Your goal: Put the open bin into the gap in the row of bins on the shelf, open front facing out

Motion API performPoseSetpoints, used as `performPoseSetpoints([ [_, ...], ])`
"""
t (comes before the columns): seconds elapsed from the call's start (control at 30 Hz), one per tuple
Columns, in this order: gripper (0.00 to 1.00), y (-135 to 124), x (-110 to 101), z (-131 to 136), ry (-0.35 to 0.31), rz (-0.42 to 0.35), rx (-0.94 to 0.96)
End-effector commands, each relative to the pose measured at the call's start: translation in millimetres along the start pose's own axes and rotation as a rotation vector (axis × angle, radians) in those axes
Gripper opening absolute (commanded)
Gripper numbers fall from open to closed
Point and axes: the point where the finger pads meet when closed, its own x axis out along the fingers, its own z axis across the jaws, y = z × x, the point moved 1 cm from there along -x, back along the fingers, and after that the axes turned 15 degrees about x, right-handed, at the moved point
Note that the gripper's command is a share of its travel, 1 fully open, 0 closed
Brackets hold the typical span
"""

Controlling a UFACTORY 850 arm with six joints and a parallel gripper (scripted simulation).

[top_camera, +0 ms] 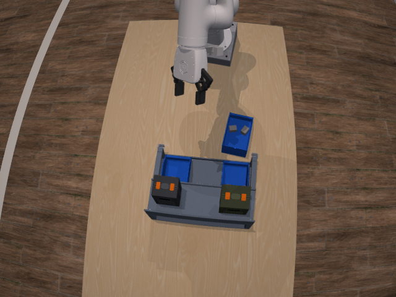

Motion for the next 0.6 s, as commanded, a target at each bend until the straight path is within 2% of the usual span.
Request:
performPoseSetpoints([
  [0.0,1.0,-0.3,0.2,0.1,-0.001,-0.002,0.0],
  [0.57,1.0,0.3,1.1,-1.6,-0.001,-0.002,0.0],
])
